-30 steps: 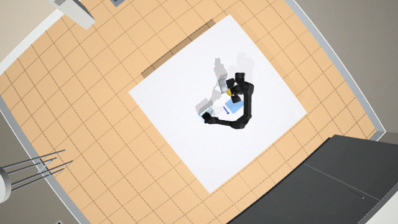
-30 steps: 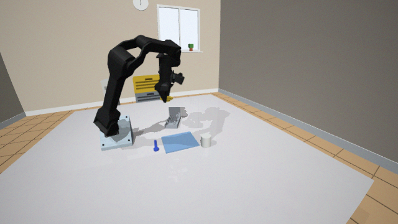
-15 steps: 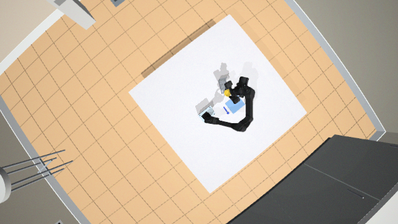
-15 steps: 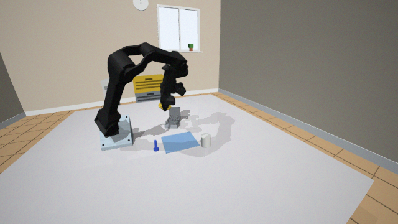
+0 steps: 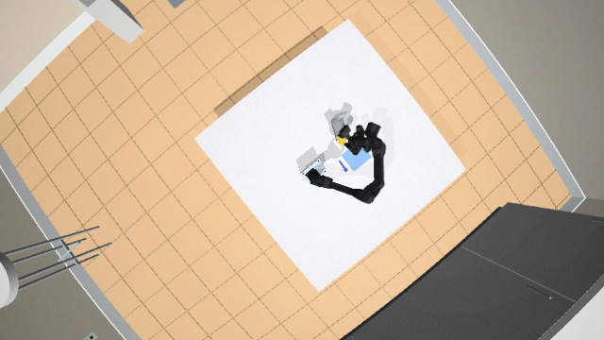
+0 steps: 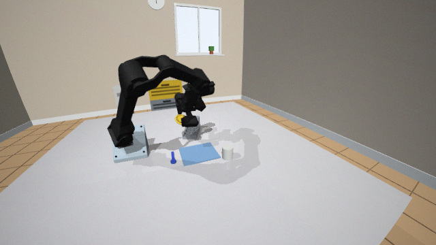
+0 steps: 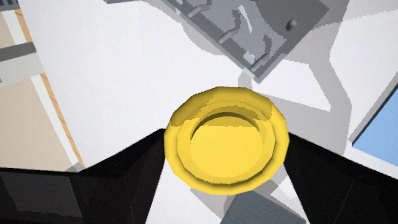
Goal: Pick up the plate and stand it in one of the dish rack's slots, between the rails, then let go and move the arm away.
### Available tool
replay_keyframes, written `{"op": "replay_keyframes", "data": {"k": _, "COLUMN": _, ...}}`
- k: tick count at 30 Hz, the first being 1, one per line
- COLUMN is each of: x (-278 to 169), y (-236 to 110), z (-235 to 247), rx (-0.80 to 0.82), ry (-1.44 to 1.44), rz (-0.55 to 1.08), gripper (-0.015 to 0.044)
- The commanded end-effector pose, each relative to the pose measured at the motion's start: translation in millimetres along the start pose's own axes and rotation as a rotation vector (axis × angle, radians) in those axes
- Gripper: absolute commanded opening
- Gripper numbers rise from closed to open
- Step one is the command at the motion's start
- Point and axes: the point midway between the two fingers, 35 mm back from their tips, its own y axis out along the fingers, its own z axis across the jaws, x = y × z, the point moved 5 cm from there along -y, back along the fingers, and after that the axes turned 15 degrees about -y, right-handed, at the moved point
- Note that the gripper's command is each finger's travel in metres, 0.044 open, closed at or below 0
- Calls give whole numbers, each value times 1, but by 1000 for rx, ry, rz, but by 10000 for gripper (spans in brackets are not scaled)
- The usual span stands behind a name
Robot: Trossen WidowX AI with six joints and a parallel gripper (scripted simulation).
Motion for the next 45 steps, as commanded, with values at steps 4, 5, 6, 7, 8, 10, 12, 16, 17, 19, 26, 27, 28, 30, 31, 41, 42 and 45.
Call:
{"op": "replay_keyframes", "data": {"k": 4, "x": -2, "y": 11, "z": -10, "rx": 117, "ry": -136, "rz": -54, "gripper": 0}}
{"op": "replay_keyframes", "data": {"k": 5, "x": -3, "y": 13, "z": -12, "rx": 132, "ry": -155, "rz": -64, "gripper": 0}}
{"op": "replay_keyframes", "data": {"k": 6, "x": -3, "y": 14, "z": -13, "rx": 147, "ry": -174, "rz": -75, "gripper": 0}}
{"op": "replay_keyframes", "data": {"k": 7, "x": -3, "y": 16, "z": -15, "rx": 161, "ry": -193, "rz": -86, "gripper": 0}}
{"op": "replay_keyframes", "data": {"k": 8, "x": -4, "y": 17, "z": -16, "rx": 174, "ry": -212, "rz": -98, "gripper": 0}}
{"op": "replay_keyframes", "data": {"k": 10, "x": -4, "y": 20, "z": -19, "rx": 200, "ry": -250, "rz": -123, "gripper": 0}}
{"op": "replay_keyframes", "data": {"k": 12, "x": -5, "y": 23, "z": -22, "rx": 225, "ry": -288, "rz": -151, "gripper": 0}}
{"op": "replay_keyframes", "data": {"k": 16, "x": -7, "y": 28, "z": -27, "rx": 267, "ry": -363, "rz": -212, "gripper": 0}}
{"op": "replay_keyframes", "data": {"k": 17, "x": -8, "y": 29, "z": -29, "rx": 276, "ry": -382, "rz": -228, "gripper": 0}}
{"op": "replay_keyframes", "data": {"k": 19, "x": -9, "y": 32, "z": -32, "rx": 293, "ry": -420, "rz": -262, "gripper": 0}}
{"op": "replay_keyframes", "data": {"k": 26, "x": -13, "y": 40, "z": -41, "rx": 333, "ry": -551, "rz": -394, "gripper": 0}}
{"op": "replay_keyframes", "data": {"k": 27, "x": -13, "y": 41, "z": -42, "rx": 336, "ry": -570, "rz": -414, "gripper": 0}}
{"op": "replay_keyframes", "data": {"k": 28, "x": -14, "y": 42, "z": -44, "rx": 339, "ry": -589, "rz": -435, "gripper": 0}}
{"op": "replay_keyframes", "data": {"k": 30, "x": -15, "y": 43, "z": -46, "rx": 342, "ry": -626, "rz": -476, "gripper": 0}}
{"op": "replay_keyframes", "data": {"k": 31, "x": -16, "y": 44, "z": -48, "rx": 342, "ry": -644, "rz": -498, "gripper": 0}}
{"op": "replay_keyframes", "data": {"k": 41, "x": -25, "y": 52, "z": -60, "rx": 305, "ry": -825, "rz": -718, "gripper": 0}}
{"op": "replay_keyframes", "data": {"k": 42, "x": -26, "y": 53, "z": -61, "rx": 297, "ry": -843, "rz": -741, "gripper": 0}}
{"op": "replay_keyframes", "data": {"k": 45, "x": -29, "y": 55, "z": -65, "rx": 269, "ry": -896, "rz": -808, "gripper": 0}}
